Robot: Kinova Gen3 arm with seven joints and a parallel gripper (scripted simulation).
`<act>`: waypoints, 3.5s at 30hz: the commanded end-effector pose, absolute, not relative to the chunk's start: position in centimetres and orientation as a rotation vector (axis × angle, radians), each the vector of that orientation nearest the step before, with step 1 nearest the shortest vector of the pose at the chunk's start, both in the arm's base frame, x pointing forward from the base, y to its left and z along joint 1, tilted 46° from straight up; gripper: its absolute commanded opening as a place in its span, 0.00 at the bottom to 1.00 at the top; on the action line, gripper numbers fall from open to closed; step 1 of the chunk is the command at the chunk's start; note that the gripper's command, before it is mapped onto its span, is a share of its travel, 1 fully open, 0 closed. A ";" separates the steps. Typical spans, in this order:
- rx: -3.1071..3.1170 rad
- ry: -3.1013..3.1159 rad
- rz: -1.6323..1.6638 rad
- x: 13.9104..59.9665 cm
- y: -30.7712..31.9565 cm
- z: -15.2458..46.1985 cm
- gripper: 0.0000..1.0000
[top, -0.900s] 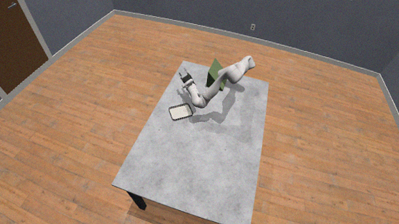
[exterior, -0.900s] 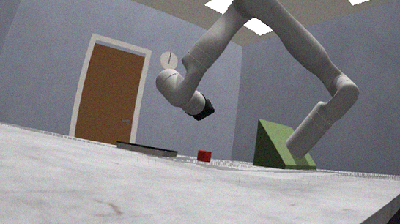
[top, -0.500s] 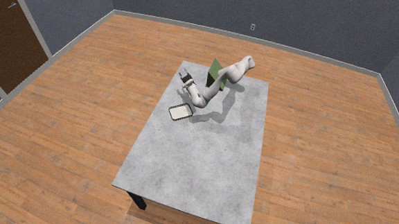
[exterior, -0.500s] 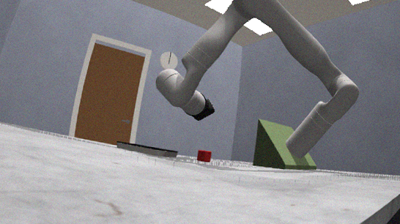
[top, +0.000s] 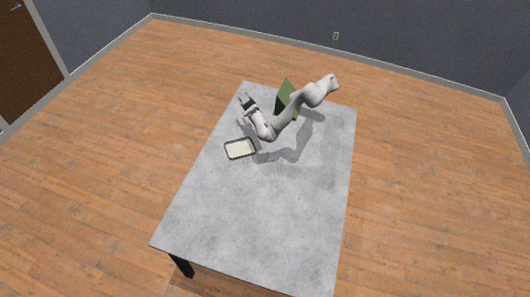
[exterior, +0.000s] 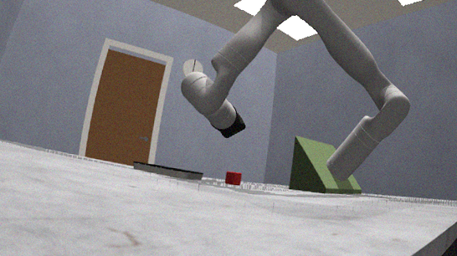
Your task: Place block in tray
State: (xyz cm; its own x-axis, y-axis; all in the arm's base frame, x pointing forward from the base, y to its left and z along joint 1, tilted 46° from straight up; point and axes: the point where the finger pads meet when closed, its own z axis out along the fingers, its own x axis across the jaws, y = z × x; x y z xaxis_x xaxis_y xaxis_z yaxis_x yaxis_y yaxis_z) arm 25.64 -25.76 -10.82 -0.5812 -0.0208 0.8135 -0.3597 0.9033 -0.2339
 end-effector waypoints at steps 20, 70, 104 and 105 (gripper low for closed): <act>0.358 -2.764 -0.553 29.8 -13.8 -8.8 1.00; 0.386 -2.933 -1.241 32.1 -7.2 -7.6 0.88; 0.386 -2.933 -1.241 32.1 -5.5 -9.3 0.88; 0.386 -2.933 -1.241 32.1 -5.5 -9.3 0.88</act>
